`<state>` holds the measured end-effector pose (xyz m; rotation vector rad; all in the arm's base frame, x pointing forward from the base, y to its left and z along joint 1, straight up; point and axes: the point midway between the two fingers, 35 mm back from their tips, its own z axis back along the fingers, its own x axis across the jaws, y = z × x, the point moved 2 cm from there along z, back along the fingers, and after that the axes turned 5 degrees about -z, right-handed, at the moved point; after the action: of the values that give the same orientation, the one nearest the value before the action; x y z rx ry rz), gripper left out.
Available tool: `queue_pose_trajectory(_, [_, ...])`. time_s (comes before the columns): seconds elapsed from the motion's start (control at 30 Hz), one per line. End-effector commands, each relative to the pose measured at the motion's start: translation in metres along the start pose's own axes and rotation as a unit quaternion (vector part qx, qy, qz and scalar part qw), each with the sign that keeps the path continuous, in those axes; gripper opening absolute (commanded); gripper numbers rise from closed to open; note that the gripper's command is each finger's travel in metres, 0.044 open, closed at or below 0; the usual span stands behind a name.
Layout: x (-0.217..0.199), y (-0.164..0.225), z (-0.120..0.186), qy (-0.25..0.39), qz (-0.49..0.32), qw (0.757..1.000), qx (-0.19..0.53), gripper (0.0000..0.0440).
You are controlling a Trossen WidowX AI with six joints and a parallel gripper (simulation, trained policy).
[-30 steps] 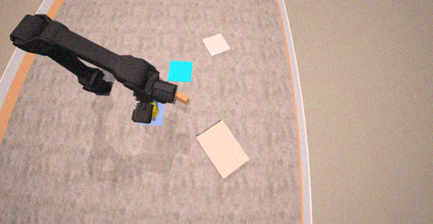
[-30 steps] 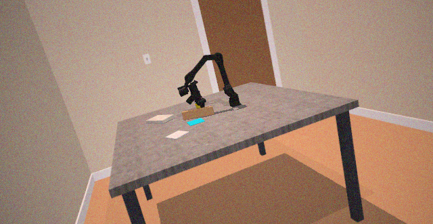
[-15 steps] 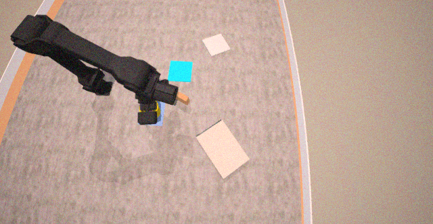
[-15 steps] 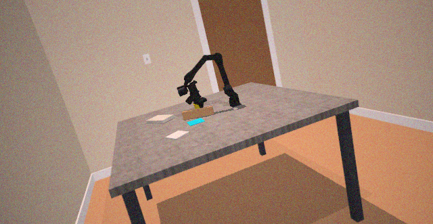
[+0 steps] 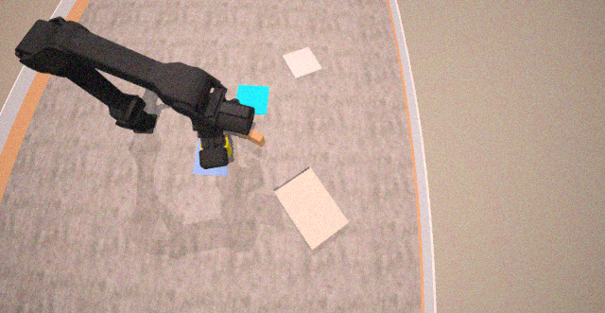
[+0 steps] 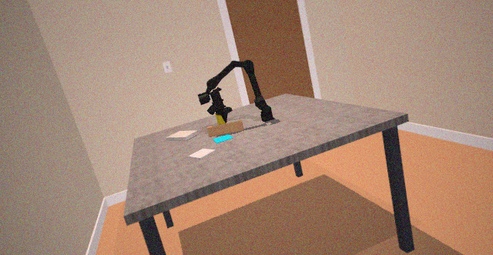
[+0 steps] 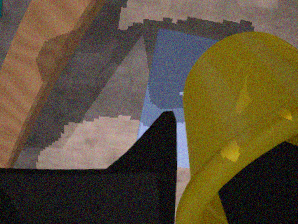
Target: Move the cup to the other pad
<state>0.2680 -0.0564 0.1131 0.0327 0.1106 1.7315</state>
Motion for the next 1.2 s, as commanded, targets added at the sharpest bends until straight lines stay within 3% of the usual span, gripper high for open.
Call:
queue_pose_trajectory(0.0, [0.004,-0.007,0.014,0.003,0.010,1.000,-0.017,0.0007])
queue_pose_trajectory(0.63, [0.041,-0.049,0.052,0.014,0.043,0.996,-0.081,0.0000])
queue_pose_trajectory(1.17, [0.093,-0.081,0.058,0.015,0.069,0.989,-0.127,0.0000])
